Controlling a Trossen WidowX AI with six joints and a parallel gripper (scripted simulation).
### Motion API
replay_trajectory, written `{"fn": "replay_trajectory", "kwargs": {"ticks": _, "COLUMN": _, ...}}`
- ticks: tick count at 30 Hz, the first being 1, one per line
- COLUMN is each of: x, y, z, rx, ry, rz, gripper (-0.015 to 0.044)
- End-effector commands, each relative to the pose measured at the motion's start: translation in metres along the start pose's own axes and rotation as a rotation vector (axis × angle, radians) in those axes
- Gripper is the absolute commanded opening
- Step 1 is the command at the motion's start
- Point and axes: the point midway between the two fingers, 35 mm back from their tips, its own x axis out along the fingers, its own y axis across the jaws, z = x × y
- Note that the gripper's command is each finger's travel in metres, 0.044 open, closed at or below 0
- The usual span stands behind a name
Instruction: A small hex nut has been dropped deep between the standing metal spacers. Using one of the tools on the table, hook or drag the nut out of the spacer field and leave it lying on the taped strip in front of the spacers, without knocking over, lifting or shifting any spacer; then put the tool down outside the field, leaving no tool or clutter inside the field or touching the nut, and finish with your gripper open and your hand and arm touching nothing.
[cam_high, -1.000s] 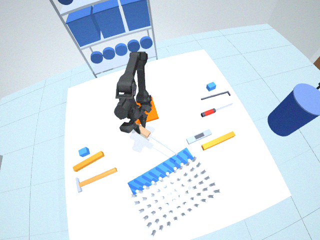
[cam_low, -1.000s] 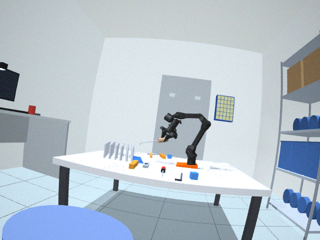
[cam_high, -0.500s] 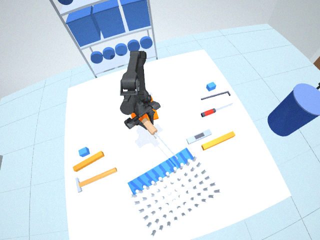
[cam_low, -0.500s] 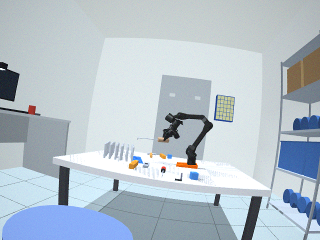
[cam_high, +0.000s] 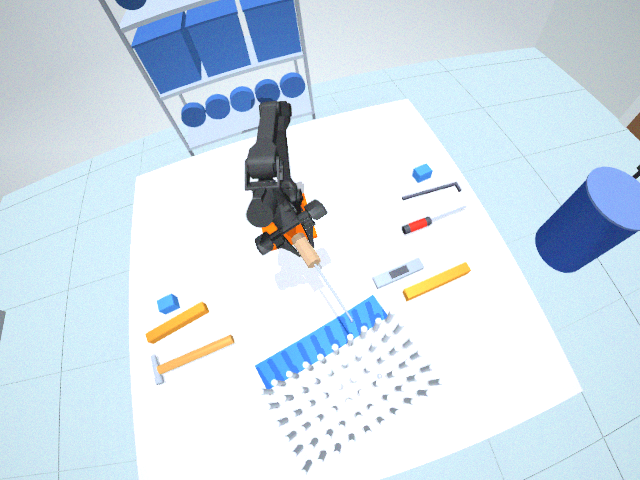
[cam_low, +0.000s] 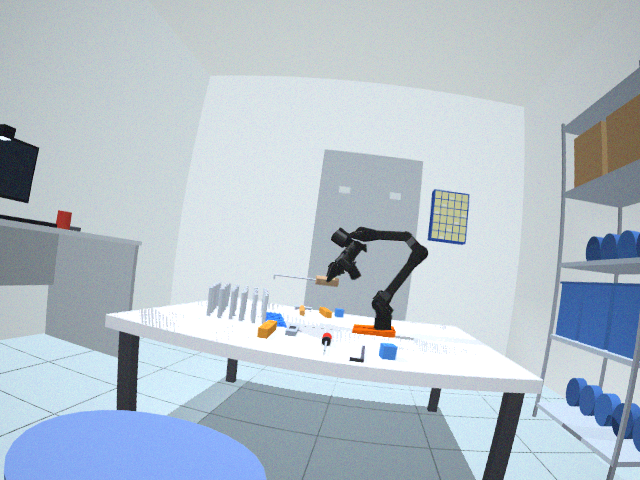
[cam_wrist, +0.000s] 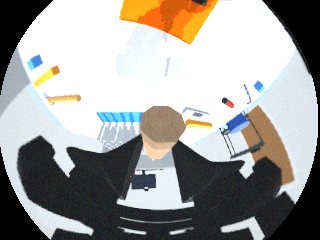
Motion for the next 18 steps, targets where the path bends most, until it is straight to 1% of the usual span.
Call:
{"fn": "replay_trajectory", "kwargs": {"ticks": 1, "x": 0.012, "y": 0.002, "z": 0.004, "rx": 0.006, "ry": 0.005, "rz": -0.005, "gripper": 0.0000}}
{"fn": "replay_trajectory", "kwargs": {"ticks": 18, "x": 0.079, "y": 0.016, "z": 0.040, "rx": 0.007, "ry": 0.007, "rz": -0.004, "gripper": 0.0000}}
